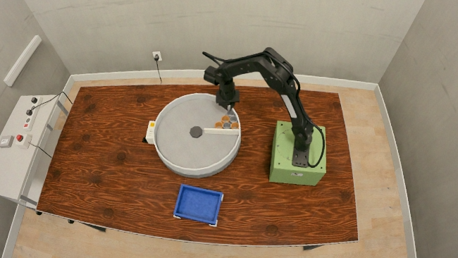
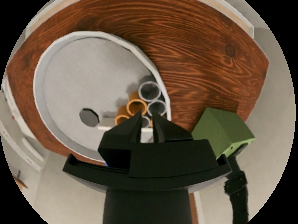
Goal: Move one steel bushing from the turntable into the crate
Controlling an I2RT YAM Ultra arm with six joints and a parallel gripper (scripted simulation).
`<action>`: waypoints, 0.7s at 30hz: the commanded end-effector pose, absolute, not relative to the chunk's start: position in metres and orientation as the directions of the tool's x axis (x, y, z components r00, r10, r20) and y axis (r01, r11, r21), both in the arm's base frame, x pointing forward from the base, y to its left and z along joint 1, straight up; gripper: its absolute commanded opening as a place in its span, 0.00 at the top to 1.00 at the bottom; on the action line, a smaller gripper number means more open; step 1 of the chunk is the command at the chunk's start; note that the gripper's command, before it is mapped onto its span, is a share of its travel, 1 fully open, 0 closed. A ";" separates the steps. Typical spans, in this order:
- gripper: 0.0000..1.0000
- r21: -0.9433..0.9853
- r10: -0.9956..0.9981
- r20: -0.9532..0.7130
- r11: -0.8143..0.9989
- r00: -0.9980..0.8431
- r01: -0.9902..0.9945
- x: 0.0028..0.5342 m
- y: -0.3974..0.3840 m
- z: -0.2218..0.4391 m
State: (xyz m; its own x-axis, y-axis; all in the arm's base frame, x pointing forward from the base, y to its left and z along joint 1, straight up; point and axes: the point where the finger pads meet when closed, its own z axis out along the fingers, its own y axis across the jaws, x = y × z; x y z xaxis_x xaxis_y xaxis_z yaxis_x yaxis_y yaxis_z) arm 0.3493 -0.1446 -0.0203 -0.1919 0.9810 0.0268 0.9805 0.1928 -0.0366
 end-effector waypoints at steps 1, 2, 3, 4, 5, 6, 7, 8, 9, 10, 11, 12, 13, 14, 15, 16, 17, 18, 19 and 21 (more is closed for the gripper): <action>0.85 -0.008 1.000 0.002 0.028 -0.028 1.000 0.354 -0.155 -0.032; 0.85 -0.008 1.000 0.002 0.028 -0.028 1.000 0.354 -0.155 -0.032; 0.85 -0.008 1.000 0.002 0.028 -0.028 1.000 0.354 -0.155 -0.032; 0.85 0.037 1.000 -0.019 0.013 -0.012 0.999 0.368 -0.158 -0.020; 0.85 0.020 1.000 -0.011 -0.014 0.014 1.000 0.364 -0.159 -0.028; 0.85 0.010 0.999 -0.006 -0.036 0.036 0.999 0.360 -0.161 -0.034; 0.85 0.001 0.999 -0.003 -0.051 0.051 0.999 0.357 -0.161 -0.038; 0.85 -0.003 0.998 -0.001 -0.060 0.060 0.998 0.356 -0.161 -0.039; 0.85 -0.003 0.998 -0.001 -0.066 0.066 0.998 0.355 -0.161 -0.040; 0.85 0.011 0.998 -0.006 -0.068 0.068 0.998 0.357 -0.162 -0.034; 0.85 0.029 0.998 -0.013 -0.063 0.064 0.998 0.363 -0.162 -0.029; 0.85 0.046 0.998 -0.019 -0.059 0.060 0.997 0.369 -0.163 -0.025; 0.85 0.048 0.998 -0.020 -0.058 0.059 0.997 0.370 -0.163 -0.024; 0.85 0.048 0.998 -0.020 -0.058 0.059 0.997 0.370 -0.163 -0.024; 0.85 0.048 0.998 -0.020 -0.058 0.059 0.997 0.370 -0.163 -0.024; 0.85 0.048 0.998 -0.020 -0.058 0.059 0.997 0.370 -0.163 -0.024; 0.85 0.048 0.998 -0.020 -0.058 0.059 0.997 0.370 -0.163 -0.024; 0.85 0.048 0.998 -0.020 -0.058 0.059 0.997 0.370 -0.163 -0.024; 0.85 0.048 0.998 -0.020 -0.058 0.059 0.997 0.370 -0.163 -0.024; 0.85 0.046 0.998 -0.019 -0.058 0.059 0.997 0.369 -0.162 -0.024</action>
